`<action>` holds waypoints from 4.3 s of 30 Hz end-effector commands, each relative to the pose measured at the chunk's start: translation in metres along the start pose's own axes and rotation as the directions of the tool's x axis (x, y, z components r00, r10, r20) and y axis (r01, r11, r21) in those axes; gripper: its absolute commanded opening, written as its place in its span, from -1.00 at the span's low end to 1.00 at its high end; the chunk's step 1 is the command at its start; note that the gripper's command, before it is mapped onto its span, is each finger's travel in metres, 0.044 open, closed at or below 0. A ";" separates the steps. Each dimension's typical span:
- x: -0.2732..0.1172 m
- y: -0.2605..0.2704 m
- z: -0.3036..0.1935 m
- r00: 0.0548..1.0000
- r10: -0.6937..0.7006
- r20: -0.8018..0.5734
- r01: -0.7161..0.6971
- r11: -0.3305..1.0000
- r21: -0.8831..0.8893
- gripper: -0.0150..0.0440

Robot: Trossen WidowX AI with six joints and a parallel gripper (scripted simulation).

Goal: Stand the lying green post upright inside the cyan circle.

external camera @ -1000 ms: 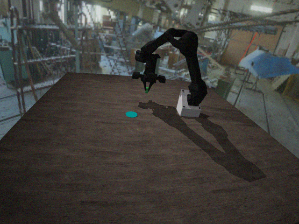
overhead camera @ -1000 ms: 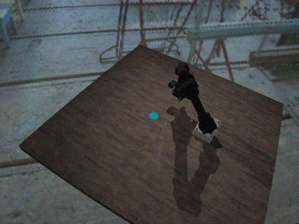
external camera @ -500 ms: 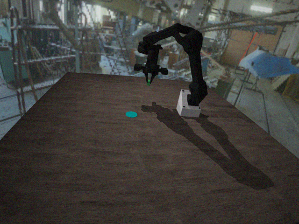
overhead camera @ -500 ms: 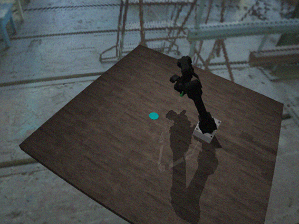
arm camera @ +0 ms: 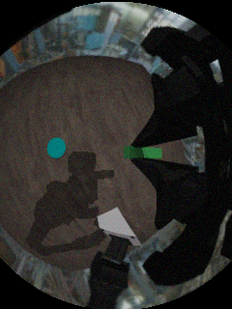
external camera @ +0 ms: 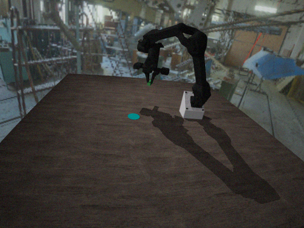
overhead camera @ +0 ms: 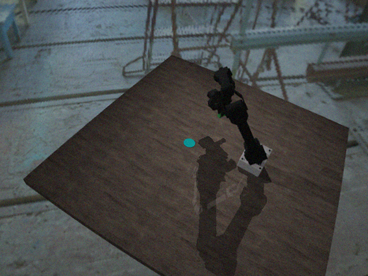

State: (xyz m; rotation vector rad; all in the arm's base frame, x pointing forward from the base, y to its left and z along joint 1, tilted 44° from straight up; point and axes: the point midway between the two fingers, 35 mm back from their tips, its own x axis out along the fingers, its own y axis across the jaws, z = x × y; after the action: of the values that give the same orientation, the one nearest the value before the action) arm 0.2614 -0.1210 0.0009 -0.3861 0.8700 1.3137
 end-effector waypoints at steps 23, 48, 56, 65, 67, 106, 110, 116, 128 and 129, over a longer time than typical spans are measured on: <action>-0.011 -0.018 0.063 1.000 -0.007 -0.003 0.007 0.810 0.587 -0.42; -0.016 -0.022 0.130 1.000 -0.004 0.008 -0.006 0.330 0.944 -0.42; -0.017 -0.020 0.152 1.000 0.000 0.013 -0.013 0.143 0.990 -0.42; -0.018 -0.019 0.165 1.000 0.002 0.016 -0.017 0.035 0.999 -0.42; -0.017 -0.019 0.164 1.000 -0.003 0.010 -0.010 0.036 0.999 -0.42; 0.008 -0.024 0.150 0.976 -0.156 -0.155 0.167 0.071 0.983 -0.42; 0.010 -0.025 0.149 0.970 -0.174 -0.168 0.183 0.072 0.980 -0.42; 0.012 -0.026 0.148 0.961 -0.203 -0.187 0.206 0.072 0.976 -0.42; 0.017 -0.029 0.145 0.939 -0.264 -0.221 0.247 0.070 0.966 -0.42; 0.018 -0.029 0.145 0.937 -0.269 -0.223 0.250 0.070 0.966 -0.42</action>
State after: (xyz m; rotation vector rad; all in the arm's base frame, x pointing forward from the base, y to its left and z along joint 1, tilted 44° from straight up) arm 0.3370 -0.0161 0.0756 0.5877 1.4128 0.1295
